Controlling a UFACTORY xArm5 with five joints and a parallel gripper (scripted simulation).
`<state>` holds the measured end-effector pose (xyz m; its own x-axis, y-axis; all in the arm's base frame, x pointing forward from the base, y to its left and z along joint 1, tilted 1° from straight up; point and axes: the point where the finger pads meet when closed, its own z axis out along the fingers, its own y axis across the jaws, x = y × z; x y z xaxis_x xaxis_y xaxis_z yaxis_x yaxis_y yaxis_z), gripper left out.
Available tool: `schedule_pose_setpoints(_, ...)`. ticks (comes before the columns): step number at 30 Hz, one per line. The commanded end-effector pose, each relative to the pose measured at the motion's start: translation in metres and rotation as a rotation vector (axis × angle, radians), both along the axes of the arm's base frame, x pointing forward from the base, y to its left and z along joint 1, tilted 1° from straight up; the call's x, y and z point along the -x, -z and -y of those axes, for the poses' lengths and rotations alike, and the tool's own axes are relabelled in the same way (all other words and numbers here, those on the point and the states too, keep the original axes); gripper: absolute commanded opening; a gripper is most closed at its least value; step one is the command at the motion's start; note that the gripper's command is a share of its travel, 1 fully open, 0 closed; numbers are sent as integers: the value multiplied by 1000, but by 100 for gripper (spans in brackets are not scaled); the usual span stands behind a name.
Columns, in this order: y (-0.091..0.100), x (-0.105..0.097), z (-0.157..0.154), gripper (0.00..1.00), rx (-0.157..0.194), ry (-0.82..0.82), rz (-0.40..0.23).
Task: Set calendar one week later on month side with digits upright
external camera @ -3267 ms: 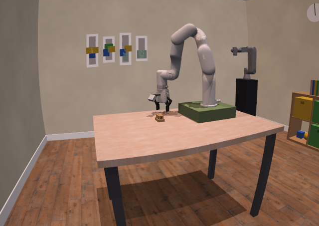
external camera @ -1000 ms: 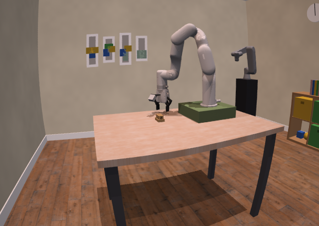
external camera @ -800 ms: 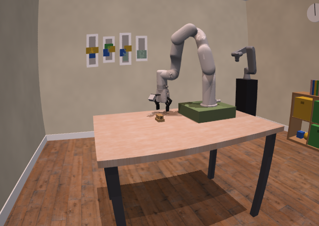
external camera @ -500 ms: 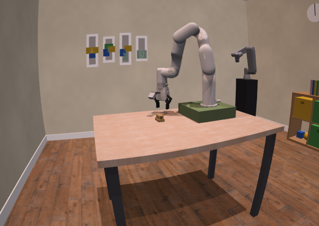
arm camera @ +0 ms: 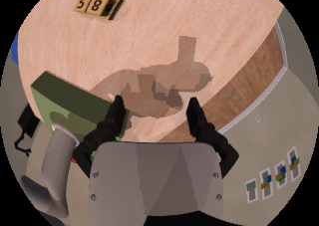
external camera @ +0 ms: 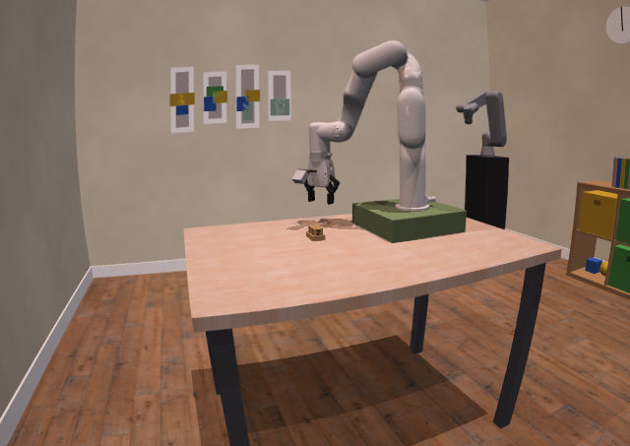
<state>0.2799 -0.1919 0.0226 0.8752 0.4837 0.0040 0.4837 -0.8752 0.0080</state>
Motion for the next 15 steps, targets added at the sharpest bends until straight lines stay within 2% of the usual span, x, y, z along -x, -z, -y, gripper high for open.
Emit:
schedule_pose_setpoints(1, -2, -1, 1, 100, 2, 0, 2)
schedule_pose_setpoints(12, -3, -4, -3, 100, 2, -30, 2)
schedule_pose_setpoints(14, -6, -19, -21, 100, 3, -181, 2)
schedule_pose_setpoints(15, -6, -21, -23, 100, 3, -204, 2)
